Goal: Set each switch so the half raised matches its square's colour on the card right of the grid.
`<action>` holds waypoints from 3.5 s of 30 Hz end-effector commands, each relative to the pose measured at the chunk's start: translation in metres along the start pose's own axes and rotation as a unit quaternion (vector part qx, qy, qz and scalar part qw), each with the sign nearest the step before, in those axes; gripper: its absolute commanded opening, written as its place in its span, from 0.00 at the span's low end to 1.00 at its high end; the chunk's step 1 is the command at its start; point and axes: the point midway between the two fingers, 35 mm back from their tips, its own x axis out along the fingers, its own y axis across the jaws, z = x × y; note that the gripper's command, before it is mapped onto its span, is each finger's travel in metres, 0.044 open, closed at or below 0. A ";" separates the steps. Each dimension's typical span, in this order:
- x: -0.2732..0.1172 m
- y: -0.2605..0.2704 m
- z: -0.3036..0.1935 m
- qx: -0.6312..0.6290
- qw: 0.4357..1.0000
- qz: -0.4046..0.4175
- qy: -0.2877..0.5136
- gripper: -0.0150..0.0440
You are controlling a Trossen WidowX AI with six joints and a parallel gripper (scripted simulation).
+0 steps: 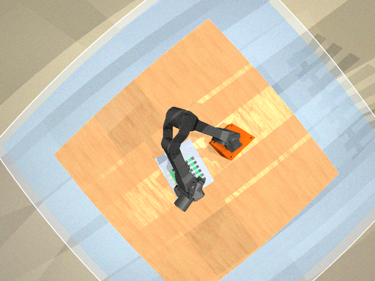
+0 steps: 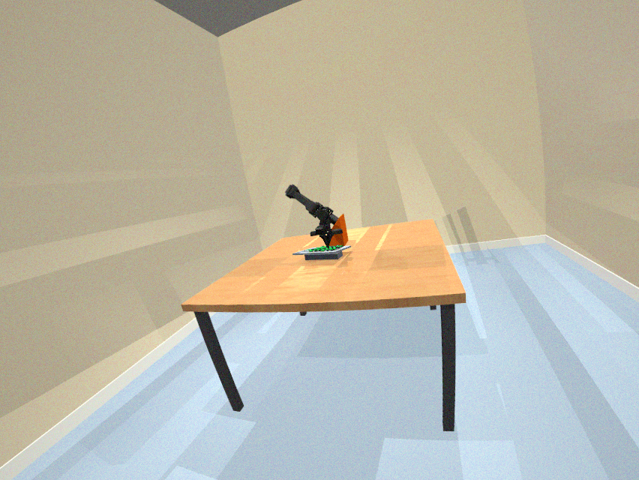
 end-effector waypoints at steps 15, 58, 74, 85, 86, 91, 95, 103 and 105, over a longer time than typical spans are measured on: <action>0.003 -0.001 -0.001 -0.003 1.000 -0.002 0.000 0.25; -0.015 -0.027 0.020 -0.003 1.000 -0.003 0.026 0.25; -0.001 -0.027 0.020 -0.003 1.000 -0.003 0.026 0.25; -0.001 -0.027 0.020 -0.003 1.000 -0.003 0.026 0.25; -0.001 -0.027 0.020 -0.003 1.000 -0.003 0.026 0.25; -0.001 -0.027 0.020 -0.003 1.000 -0.003 0.026 0.25; -0.001 -0.027 0.020 -0.003 1.000 -0.003 0.026 0.25; -0.001 -0.027 0.020 -0.003 1.000 -0.003 0.026 0.25; -0.001 -0.027 0.020 -0.003 1.000 -0.003 0.026 0.25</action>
